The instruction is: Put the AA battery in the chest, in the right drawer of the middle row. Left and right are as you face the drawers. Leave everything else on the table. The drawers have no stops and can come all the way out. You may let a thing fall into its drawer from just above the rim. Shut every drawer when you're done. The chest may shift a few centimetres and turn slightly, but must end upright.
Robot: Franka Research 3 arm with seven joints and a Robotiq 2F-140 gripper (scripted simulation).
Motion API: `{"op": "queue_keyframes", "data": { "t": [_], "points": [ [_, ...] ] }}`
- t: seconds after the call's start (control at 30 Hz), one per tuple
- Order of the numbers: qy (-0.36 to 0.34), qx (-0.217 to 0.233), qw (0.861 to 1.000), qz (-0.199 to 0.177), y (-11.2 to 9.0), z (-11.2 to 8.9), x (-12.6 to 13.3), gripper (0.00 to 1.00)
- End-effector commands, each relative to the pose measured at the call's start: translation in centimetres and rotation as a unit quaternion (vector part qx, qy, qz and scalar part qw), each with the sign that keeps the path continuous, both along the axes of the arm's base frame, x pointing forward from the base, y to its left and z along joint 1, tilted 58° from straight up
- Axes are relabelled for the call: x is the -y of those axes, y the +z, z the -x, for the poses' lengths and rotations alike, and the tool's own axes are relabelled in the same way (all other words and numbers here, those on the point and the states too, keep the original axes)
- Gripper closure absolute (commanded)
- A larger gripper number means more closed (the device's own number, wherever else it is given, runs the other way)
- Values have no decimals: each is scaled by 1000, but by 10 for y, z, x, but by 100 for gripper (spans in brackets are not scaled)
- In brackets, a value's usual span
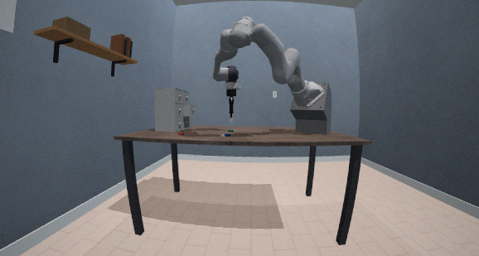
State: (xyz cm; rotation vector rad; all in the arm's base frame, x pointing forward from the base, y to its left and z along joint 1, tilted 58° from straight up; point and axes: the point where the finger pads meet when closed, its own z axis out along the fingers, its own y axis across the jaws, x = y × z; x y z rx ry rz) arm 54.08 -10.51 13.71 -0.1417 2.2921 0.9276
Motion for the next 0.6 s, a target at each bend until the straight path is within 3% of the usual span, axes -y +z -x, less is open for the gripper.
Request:
{"op": "queue_keyframes", "data": {
  "t": [0.0,0.57],
  "points": [
    [5,7,1000,6,0,0,-1,74],
    [5,9,1000,6,-2,-2,-3,74]
  ]
}}
